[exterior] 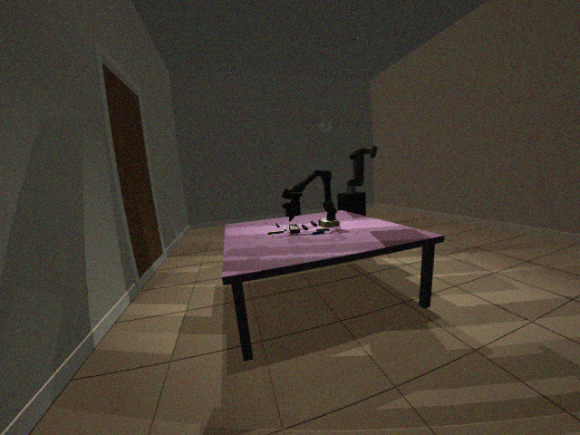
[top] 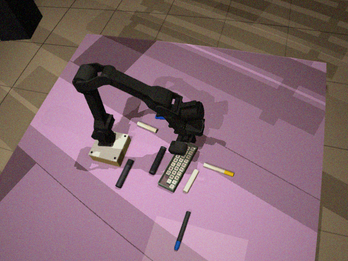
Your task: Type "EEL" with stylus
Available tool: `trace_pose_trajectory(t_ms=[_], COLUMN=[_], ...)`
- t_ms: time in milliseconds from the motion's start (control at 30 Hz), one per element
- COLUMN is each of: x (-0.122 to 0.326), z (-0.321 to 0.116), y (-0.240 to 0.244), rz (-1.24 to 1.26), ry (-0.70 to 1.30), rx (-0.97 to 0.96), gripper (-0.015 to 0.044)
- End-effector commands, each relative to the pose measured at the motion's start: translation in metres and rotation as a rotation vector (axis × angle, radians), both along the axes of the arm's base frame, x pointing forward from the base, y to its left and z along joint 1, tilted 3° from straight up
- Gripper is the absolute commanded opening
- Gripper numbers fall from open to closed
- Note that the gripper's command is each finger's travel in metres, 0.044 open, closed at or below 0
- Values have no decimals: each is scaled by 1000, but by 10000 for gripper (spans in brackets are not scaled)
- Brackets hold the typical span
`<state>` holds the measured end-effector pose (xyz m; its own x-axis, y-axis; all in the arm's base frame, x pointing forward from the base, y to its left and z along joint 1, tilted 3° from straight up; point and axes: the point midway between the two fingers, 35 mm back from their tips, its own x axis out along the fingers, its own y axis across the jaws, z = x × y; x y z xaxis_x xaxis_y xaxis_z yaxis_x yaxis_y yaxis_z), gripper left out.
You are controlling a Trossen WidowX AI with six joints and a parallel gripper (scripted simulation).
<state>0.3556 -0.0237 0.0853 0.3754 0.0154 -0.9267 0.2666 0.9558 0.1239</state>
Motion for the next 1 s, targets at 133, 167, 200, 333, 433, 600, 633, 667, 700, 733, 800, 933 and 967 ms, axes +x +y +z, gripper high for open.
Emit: trace_pose_trajectory(t_ms=[133,167,200,333,433,600,633,667,700,733,800,933,967], x=[-25,-25,-25,-25,-25,-32,-37,-42,-47,-50,-51,-51,-51], z=[-48,-48,-48,-48,-48,-49,-50,-51,-52,-52,-52,-52,-52], y=[-3,-3,-3,-3,-3,-22,-35,-48,-57,-62,-64,-64,-64], rz=[-86,-86,-86,-86,-86,-91,-92,-91,-89,-87,-87,-87,-87], ry=[346,346,346,346,346,346,346,347,347,348,348,348,348], rx=[60,60,60,60,60,59,58,57,56,56,56,56,56], gripper=[0,0,0,0,0,0,0,0,0,0,0,0,0])
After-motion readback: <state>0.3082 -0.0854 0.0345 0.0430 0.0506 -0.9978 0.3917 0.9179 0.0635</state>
